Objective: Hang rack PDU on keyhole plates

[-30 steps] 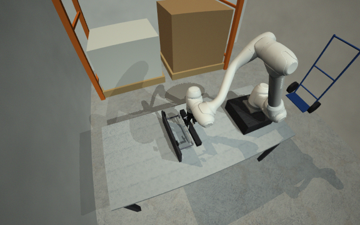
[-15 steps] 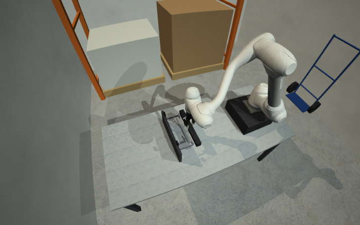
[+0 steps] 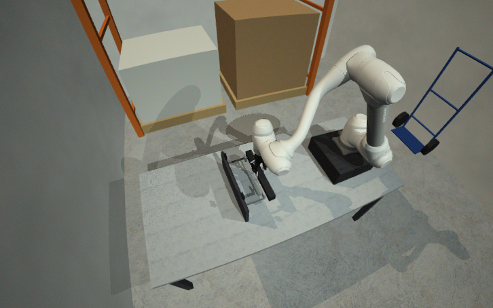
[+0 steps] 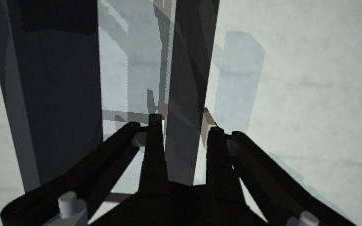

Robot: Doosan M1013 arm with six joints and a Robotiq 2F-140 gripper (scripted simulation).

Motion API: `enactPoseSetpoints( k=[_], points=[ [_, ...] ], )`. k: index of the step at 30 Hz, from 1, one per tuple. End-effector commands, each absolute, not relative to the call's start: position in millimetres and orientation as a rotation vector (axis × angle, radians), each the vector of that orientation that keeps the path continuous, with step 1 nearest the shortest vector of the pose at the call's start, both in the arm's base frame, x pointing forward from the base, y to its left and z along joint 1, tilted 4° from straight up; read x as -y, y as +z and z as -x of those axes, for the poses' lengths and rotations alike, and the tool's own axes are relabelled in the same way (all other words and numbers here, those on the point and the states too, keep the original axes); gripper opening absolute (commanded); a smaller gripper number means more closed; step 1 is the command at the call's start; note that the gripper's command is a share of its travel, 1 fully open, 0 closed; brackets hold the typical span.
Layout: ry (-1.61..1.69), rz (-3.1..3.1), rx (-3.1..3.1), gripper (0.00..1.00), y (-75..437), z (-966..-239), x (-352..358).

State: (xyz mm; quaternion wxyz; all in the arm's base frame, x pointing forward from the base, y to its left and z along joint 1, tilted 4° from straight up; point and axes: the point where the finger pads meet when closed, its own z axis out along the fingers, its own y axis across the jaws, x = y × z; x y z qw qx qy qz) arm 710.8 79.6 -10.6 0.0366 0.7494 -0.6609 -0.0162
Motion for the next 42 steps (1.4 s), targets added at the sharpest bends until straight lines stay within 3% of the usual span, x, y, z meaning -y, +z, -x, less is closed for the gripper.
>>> enactPoseSetpoints(
  k=[1, 42],
  points=[
    [-0.036, -2.309, 2.044, 0.0, -11.7, -721.6, -80.0],
    [-0.013, -2.322, 2.055, 0.0, -6.8, -713.2, -79.5]
  ],
)
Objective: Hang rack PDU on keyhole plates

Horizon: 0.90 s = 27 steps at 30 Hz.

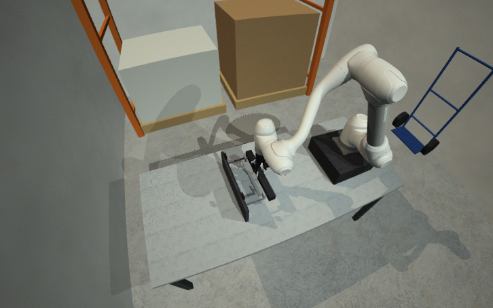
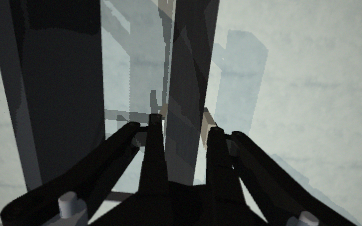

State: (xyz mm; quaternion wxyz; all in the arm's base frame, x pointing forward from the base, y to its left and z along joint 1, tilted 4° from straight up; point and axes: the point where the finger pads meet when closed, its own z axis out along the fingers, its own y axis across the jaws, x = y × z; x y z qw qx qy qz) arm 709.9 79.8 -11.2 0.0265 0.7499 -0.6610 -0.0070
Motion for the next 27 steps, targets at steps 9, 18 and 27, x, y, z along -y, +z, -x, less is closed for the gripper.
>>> enactPoseSetpoints(
  k=[9, 18, 27],
  points=[
    [-0.013, -2.322, 2.055, 0.0, -6.8, -713.2, -79.5],
    [-0.015, -2.322, 2.054, 0.0, -5.7, -711.7, -79.4],
    [-0.017, -2.32, 2.053, 0.0, -2.7, -707.5, -79.0]
  ],
)
